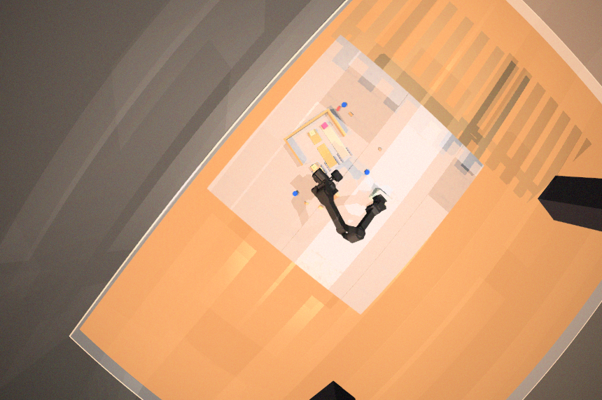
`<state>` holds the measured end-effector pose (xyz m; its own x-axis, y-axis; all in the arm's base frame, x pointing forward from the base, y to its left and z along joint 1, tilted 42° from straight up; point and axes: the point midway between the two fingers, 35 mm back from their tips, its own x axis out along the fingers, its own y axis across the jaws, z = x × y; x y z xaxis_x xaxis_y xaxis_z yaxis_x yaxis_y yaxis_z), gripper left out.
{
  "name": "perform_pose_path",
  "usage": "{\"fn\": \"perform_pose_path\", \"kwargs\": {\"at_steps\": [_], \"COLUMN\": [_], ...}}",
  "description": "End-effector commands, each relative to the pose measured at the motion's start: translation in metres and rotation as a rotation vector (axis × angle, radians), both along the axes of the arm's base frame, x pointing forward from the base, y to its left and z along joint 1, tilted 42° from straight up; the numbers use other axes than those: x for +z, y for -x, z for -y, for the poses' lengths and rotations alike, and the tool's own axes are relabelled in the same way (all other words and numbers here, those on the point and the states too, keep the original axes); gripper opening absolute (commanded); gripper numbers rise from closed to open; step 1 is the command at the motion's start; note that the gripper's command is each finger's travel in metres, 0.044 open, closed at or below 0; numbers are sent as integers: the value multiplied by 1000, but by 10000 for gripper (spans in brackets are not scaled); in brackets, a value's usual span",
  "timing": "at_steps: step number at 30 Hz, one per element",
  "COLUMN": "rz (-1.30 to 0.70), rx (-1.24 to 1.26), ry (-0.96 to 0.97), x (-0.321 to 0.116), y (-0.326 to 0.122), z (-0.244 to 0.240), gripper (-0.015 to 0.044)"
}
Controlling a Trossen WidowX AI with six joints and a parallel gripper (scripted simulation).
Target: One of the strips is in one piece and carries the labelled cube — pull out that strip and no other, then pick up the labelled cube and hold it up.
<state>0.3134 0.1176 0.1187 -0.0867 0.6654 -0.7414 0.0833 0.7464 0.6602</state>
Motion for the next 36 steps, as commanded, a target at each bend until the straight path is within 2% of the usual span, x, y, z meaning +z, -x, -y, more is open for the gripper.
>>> {"fn": "perform_pose_path", "kwargs": {"at_steps": [1,35,36], "rz": [4,10,10], "rx": [0,0,0], "ry": [-2,-1,-1], "x": [-1,-4,-5], "y": [-16,-109,-109], "z": [2,15,15], "gripper": [440,440,414]}}
